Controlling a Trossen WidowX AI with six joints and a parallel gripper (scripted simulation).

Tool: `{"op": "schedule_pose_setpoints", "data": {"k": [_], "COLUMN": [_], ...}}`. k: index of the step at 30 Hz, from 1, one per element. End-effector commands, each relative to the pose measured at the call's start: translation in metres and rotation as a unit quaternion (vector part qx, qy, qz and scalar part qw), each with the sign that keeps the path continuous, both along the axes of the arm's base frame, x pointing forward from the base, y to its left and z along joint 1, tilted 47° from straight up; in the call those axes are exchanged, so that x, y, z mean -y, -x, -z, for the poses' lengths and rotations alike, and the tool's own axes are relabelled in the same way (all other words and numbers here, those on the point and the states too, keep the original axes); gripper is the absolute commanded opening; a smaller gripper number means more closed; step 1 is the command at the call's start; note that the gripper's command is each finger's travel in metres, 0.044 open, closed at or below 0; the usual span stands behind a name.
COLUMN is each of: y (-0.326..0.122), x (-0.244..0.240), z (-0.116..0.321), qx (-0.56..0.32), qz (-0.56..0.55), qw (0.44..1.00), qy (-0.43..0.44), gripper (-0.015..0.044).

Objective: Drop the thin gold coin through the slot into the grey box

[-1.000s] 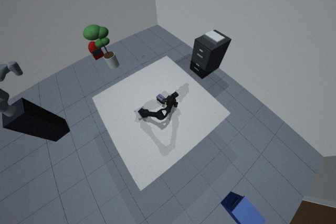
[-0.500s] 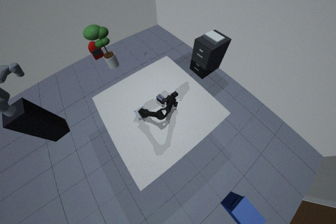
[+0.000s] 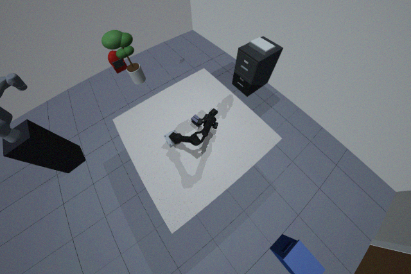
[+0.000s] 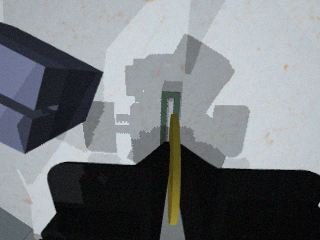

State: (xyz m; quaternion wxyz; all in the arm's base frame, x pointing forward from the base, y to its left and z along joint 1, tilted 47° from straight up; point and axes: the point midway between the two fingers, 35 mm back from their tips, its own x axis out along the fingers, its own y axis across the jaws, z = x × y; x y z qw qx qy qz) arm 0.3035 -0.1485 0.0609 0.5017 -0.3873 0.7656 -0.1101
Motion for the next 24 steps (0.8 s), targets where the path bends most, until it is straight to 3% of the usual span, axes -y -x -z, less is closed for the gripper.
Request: {"op": "schedule_pose_setpoints", "data": {"k": [1, 19, 24], "y": [-0.003, -0.007, -0.007], "x": [-0.007, -0.037, -0.037], "z": [-0.008, -0.038, -0.038], "qx": [0.003, 0.002, -0.039], "qz": [0.002, 0.003, -0.038], "qw": [1.0, 1.0, 0.998], "qy": [-0.002, 0.0, -0.012], "gripper": [0.0, 0.0, 0.0]}}
